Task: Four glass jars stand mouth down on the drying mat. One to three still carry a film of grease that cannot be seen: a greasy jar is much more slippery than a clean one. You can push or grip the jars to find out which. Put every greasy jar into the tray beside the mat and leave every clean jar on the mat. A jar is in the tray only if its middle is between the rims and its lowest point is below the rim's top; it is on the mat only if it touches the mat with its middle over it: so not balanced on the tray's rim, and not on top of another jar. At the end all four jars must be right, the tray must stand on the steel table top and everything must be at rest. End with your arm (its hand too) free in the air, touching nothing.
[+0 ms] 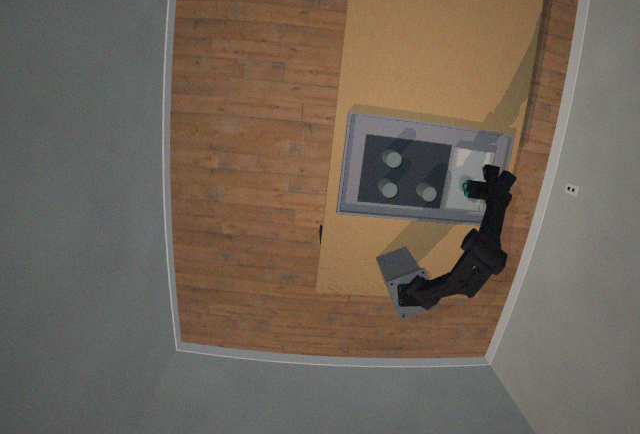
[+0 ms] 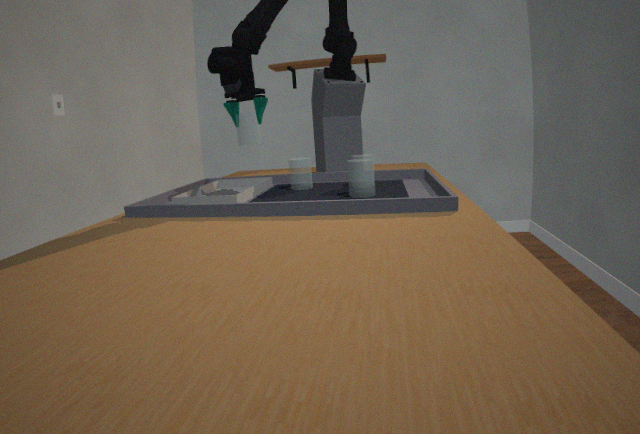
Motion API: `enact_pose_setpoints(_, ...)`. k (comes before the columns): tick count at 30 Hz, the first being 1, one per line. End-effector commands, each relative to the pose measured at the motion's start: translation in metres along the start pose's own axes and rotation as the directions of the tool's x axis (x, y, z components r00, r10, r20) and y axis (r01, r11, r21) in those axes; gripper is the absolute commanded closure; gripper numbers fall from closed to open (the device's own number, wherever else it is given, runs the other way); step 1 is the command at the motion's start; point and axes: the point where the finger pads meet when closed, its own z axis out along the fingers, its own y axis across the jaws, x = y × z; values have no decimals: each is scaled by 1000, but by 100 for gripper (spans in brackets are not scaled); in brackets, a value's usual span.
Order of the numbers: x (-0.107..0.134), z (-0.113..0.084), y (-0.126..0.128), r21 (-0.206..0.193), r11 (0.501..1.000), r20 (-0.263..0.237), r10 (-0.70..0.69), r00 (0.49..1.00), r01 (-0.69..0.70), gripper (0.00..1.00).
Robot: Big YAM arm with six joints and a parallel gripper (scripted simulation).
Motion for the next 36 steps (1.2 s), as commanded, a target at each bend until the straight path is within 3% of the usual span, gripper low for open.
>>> enact_pose_setpoints(1,-15,-16,-32,27,1000,38,-13,999,12,100)
enact_pose_setpoints(24,6,-17,-98,27,1000,38,-13,999,12,100)
enact_pose_setpoints(36,1,-19,-107,27,1000,38,-13,999,12,100)
